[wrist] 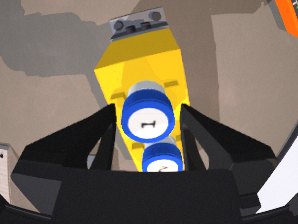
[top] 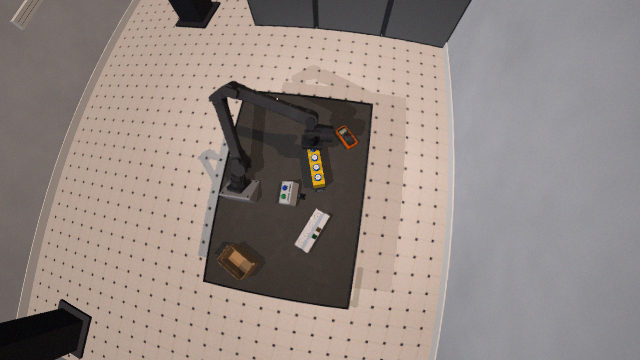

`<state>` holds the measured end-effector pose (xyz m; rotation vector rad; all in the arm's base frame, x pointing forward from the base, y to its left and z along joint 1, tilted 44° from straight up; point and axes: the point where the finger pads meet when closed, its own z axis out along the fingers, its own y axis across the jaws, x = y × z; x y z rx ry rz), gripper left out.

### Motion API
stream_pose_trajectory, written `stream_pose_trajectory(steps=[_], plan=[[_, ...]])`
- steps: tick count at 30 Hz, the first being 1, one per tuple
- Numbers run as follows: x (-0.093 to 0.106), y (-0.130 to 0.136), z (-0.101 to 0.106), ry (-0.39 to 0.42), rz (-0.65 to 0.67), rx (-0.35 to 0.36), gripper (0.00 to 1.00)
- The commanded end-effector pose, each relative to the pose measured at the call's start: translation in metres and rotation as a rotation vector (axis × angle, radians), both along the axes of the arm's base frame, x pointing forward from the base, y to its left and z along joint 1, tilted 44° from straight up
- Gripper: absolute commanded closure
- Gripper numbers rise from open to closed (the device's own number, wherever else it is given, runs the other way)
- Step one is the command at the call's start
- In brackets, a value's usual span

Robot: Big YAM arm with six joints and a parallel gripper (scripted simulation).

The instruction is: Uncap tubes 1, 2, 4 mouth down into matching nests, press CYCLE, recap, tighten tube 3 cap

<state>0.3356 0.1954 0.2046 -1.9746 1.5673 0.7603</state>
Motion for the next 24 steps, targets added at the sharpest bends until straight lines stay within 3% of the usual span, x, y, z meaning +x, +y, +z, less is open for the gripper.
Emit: stream_pose_trajectory(steps=[1,9,10,12,14,15,16,24], plan=[[0.006,-0.001,0.009,-0.032,0.014,0.008,0.51],[0.006,-0.001,0.009,-0.032,0.014,0.008,0.51],[0.015,-0.005,0.013,0.037,-0.070,-0.001,0.51],[0.014,-0.007,0.012,0.155,-0.190,-0.023,0.51],[0.014,-0.007,0.012,0.155,-0.190,-0.023,0.51],[0.002,-0.003,-0.003,0.231,-0.233,-0.042,0.51],[0.002,-0.005,-0.002,0.294,-0.296,-0.053,0.51],[0.010,-0.006,0.012,0.484,-0.537,-0.073,0.51]])
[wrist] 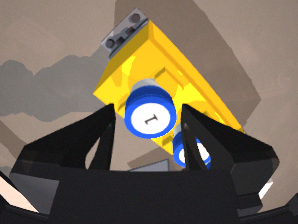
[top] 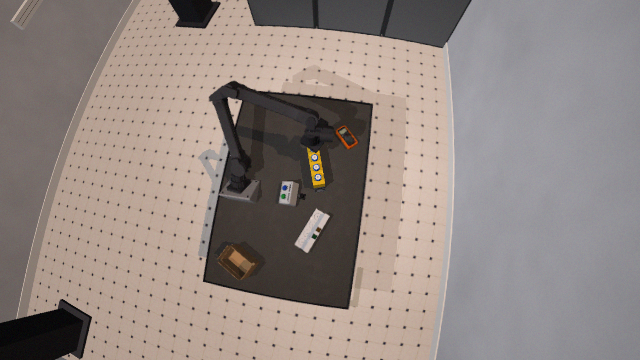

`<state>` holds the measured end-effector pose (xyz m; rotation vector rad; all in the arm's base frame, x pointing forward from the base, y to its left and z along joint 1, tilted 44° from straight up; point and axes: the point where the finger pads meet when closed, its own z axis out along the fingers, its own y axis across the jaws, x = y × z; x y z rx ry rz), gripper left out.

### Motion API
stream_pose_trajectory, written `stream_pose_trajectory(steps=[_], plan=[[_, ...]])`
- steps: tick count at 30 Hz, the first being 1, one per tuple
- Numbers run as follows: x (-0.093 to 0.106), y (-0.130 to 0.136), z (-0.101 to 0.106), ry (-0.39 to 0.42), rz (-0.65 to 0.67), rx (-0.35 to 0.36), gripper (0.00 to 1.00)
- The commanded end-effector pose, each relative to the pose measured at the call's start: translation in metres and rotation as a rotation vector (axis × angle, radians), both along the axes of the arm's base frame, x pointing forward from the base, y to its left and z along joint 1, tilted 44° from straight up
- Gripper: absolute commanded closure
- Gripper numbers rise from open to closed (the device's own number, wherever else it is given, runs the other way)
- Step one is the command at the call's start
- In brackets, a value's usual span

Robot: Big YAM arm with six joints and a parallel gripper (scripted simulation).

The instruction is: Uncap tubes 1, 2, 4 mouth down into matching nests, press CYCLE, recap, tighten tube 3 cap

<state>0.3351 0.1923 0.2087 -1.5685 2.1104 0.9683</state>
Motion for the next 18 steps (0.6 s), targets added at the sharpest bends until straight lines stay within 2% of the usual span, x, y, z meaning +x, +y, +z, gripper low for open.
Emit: stream_pose_trajectory(steps=[1,4,5,7,8,9,10,11,12,13,14,15,16,17,18], plan=[[0.0125,-0.0044,0.0106,0.165,-0.220,-0.034,0.51],[0.0132,-0.0051,0.0100,0.226,-0.291,-0.043,0.51],[0.0142,-0.0062,0.0125,0.279,-0.345,-0.051,0.51],[0.0142,-0.0062,0.0125,0.279,-0.345,-0.051,0.51],[0.0096,-0.0020,0.0081,0.345,-0.398,-0.065,0.51],[0.0087,-0.0014,0.0074,0.346,-0.396,-0.065,0.51],[0.0105,-0.0037,0.0103,0.405,-0.461,-0.074,0.51],[0.0106,-0.0035,0.0102,0.404,-0.461,-0.073,0.51],[0.0117,-0.0050,0.0107,0.463,-0.524,-0.082,0.51],[0.0119,-0.0055,0.0093,0.464,-0.525,-0.082,0.51],[0.0125,-0.0062,0.0087,0.523,-0.586,-0.091,0.51],[0.0129,-0.0066,0.0081,0.524,-0.587,-0.092,0.51],[0.0134,-0.0074,0.0075,0.582,-0.647,-0.101,0.51],[0.0133,-0.0071,0.0069,0.584,-0.647,-0.102,0.51],[0.0133,-0.0069,0.0065,0.641,-0.703,-0.111,0.51]])
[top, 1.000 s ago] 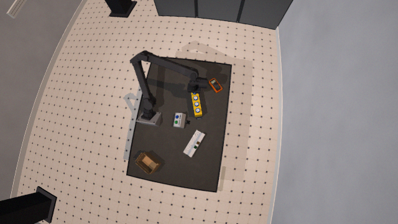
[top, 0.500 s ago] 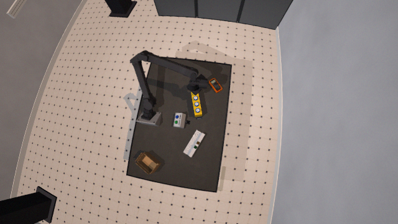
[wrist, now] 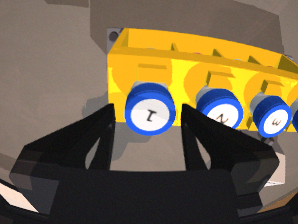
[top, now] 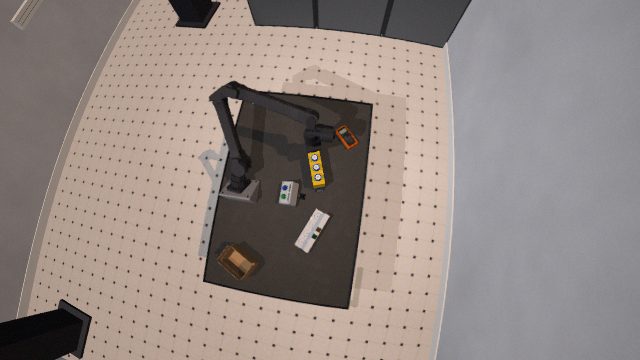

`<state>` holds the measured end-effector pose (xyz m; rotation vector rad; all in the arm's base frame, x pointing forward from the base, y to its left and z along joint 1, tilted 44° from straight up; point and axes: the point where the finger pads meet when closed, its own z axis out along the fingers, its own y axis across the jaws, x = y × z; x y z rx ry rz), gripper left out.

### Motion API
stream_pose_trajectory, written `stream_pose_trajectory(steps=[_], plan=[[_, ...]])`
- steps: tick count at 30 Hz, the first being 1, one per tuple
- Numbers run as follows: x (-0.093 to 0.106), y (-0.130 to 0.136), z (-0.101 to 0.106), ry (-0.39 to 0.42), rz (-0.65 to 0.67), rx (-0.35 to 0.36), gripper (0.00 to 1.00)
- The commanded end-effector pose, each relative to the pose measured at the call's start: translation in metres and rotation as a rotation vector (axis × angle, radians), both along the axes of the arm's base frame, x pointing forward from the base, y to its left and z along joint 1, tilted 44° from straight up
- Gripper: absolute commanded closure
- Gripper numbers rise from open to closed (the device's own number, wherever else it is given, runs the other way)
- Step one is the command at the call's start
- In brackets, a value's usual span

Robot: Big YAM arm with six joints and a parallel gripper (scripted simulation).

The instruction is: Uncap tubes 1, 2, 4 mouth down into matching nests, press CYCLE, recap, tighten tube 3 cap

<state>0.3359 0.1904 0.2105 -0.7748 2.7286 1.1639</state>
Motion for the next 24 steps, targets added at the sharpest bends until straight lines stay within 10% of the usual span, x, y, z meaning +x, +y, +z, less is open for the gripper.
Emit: stream_pose_trajectory(steps=[1,12,13,24], plan=[[0.0121,-0.0045,0.0046,0.141,-0.187,-0.035,0.51],[0.0123,-0.0040,0.0041,0.205,-0.253,-0.043,0.51],[0.0081,-0.0015,0.0070,0.200,-0.238,-0.042,1.00],[0.0081,-0.0015,0.0070,0.200,-0.238,-0.042,1.00]])
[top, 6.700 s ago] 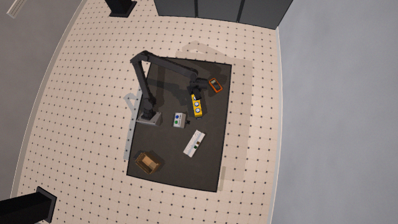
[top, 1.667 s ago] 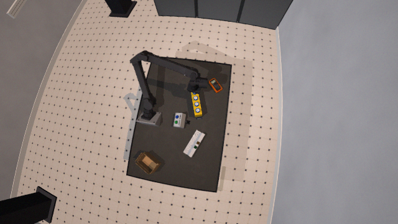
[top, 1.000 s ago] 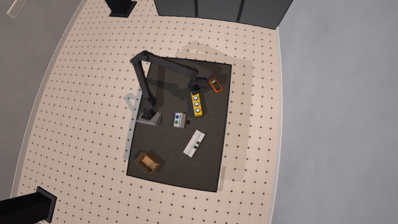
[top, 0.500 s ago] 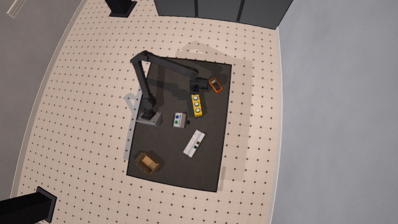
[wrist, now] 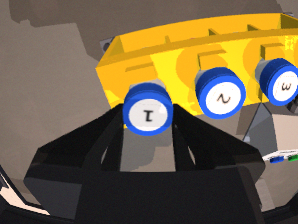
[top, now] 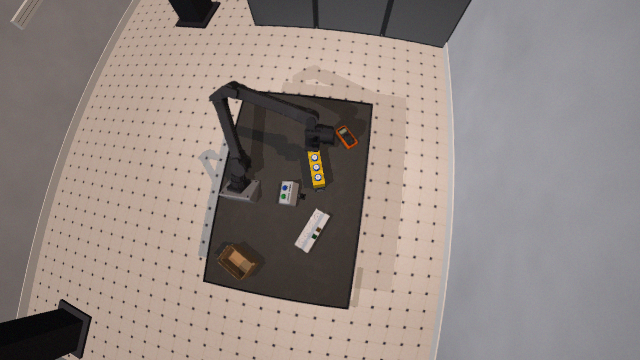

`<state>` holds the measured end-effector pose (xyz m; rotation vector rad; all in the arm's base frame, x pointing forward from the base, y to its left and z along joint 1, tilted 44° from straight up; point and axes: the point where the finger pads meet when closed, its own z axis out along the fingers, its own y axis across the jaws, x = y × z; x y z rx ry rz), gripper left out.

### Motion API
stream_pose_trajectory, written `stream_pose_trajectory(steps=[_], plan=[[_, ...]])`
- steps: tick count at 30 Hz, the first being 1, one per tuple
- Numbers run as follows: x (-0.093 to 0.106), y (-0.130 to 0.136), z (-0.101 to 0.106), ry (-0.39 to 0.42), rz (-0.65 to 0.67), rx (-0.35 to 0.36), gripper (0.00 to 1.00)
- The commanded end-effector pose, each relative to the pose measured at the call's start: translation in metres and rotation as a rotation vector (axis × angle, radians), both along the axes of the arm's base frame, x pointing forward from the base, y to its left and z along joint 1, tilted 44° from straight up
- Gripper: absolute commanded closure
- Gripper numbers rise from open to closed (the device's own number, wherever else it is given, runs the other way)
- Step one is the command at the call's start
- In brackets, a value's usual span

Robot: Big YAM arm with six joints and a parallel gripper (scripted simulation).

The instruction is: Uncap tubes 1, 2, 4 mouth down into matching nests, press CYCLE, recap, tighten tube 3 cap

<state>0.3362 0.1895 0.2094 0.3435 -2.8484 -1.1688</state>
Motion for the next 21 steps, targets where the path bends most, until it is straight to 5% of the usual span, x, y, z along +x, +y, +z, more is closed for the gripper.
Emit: stream_pose_trajectory(steps=[1,16,19,21], plan=[[0.008,-0.001,0.008,-0.017,-0.014,0.001,1.00],[0.017,-0.029,0.043,-0.044,-0.023,0.002,1.00],[0.012,-0.025,0.034,-0.017,-0.014,-0.001,1.00],[0.012,-0.044,0.009,0.154,-0.158,-0.031,1.00]])
